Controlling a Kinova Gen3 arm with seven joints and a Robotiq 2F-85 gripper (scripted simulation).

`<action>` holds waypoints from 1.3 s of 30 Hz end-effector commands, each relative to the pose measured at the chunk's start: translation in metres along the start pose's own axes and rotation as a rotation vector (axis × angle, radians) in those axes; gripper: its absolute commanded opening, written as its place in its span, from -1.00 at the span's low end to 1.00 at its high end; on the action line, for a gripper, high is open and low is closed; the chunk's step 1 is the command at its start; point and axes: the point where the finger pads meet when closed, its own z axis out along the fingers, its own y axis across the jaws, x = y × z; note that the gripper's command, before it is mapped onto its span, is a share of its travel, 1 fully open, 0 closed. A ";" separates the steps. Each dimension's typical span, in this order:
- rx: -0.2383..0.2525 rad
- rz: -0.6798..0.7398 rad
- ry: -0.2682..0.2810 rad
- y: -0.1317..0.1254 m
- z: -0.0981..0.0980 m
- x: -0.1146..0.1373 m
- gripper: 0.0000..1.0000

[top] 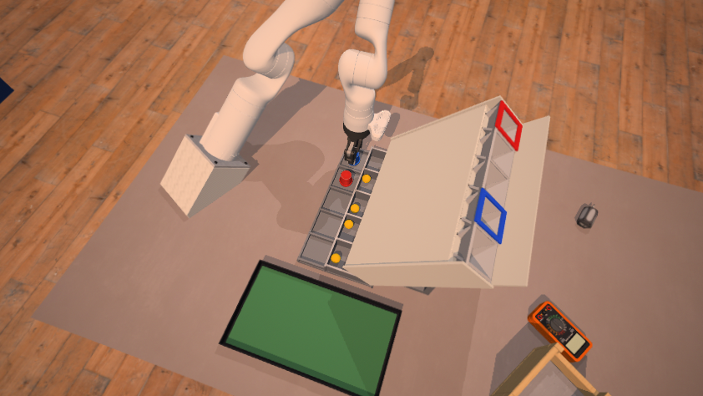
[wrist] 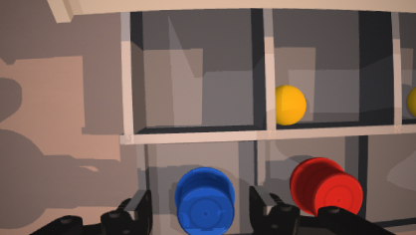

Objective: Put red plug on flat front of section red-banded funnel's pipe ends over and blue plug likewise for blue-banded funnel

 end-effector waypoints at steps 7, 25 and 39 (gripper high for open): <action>-0.001 0.000 0.001 0.000 -0.020 0.001 0.30; 0.000 0.000 0.001 0.000 -0.040 0.000 0.30; 0.000 0.000 0.000 0.000 -0.061 0.001 0.30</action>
